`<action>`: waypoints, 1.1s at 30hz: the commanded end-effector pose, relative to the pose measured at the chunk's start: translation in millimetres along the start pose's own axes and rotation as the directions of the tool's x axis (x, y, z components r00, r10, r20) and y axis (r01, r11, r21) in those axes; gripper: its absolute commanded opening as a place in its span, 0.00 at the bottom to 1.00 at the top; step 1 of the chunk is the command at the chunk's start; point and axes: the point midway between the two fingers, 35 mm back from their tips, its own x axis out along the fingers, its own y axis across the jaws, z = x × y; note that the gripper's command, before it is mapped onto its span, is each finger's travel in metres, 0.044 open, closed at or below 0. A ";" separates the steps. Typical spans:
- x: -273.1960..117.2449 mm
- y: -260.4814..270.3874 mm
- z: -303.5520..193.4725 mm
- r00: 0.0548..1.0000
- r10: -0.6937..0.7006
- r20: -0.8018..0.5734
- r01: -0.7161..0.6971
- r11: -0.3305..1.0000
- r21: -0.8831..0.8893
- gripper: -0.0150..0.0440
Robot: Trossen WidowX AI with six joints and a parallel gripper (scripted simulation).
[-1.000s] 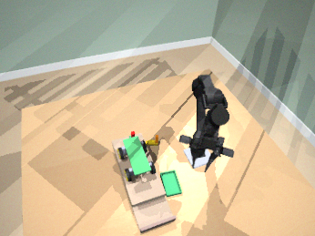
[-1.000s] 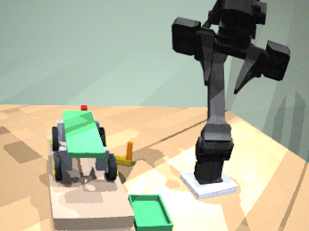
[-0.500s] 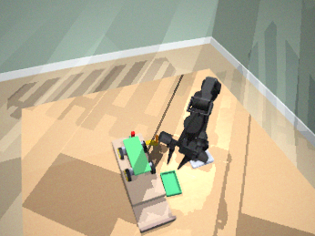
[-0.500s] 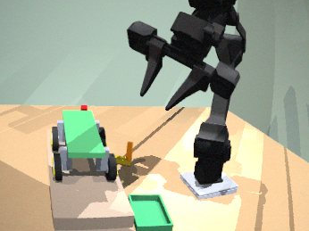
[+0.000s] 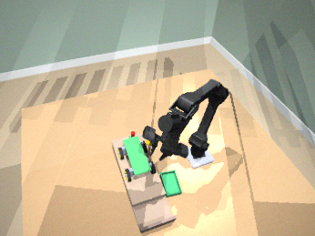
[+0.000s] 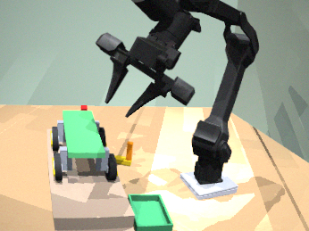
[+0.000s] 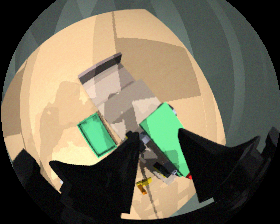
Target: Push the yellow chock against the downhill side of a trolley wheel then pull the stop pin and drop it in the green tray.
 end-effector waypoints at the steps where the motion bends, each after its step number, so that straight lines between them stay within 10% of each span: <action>1: 10.1 -7.4 -21.0 0.997 0.018 -0.069 -0.021 0.999 -0.036 0.58; 33: 26.6 -31.3 -194.3 0.885 0.268 -0.380 -0.310 0.949 -0.054 0.58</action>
